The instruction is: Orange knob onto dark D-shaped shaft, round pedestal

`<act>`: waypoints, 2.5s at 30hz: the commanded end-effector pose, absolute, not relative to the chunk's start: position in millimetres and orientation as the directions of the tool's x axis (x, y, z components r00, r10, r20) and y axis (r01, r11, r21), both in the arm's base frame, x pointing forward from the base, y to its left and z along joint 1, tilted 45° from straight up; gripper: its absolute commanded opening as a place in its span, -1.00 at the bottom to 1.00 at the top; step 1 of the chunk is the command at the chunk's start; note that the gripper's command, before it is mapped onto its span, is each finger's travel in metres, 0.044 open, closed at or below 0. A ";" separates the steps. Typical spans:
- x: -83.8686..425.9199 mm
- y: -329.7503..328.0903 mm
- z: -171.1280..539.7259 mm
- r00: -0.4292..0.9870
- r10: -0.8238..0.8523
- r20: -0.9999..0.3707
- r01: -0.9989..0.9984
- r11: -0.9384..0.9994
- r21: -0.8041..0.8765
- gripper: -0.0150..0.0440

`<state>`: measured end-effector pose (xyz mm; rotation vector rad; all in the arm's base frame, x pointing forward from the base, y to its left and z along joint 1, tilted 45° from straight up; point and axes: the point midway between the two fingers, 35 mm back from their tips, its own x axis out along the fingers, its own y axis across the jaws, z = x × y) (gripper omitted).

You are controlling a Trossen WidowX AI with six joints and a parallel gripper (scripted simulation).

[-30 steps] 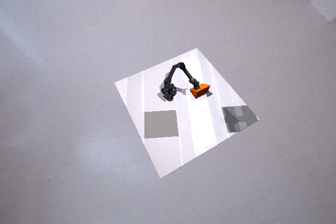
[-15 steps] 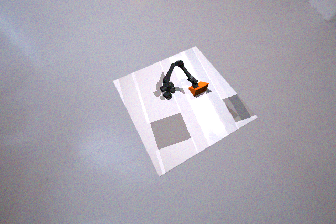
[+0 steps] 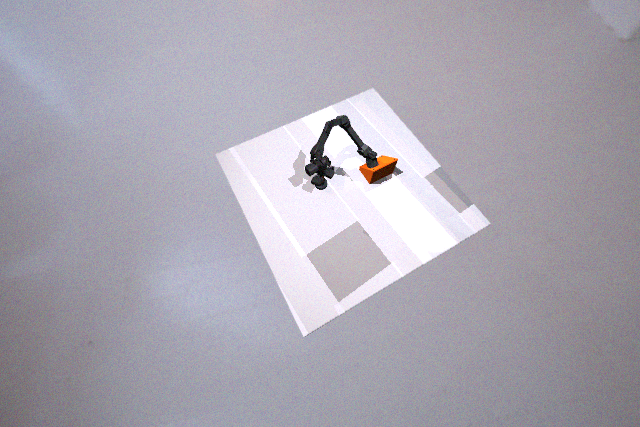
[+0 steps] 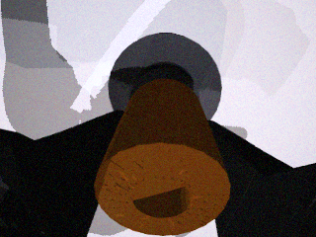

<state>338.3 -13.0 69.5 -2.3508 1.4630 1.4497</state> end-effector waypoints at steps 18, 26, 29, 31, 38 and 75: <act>337.9 -12.5 69.8 0.133 -0.697 -0.705 -0.552 -0.643 0.531 -0.49; 339.2 -12.5 70.6 0.133 -0.697 -0.705 -0.552 -0.643 0.531 -0.49; 338.9 -13.5 69.7 0.133 -0.697 -0.705 -0.552 -0.643 0.531 -0.49; 338.7 -13.8 69.2 0.133 -0.697 -0.705 -0.552 -0.643 0.531 -0.49; 337.9 -13.4 69.0 0.133 -0.697 -0.705 -0.552 -0.643 0.531 -0.49; 338.2 -12.9 69.0 0.133 -0.697 -0.705 -0.369 -0.695 0.618 -0.49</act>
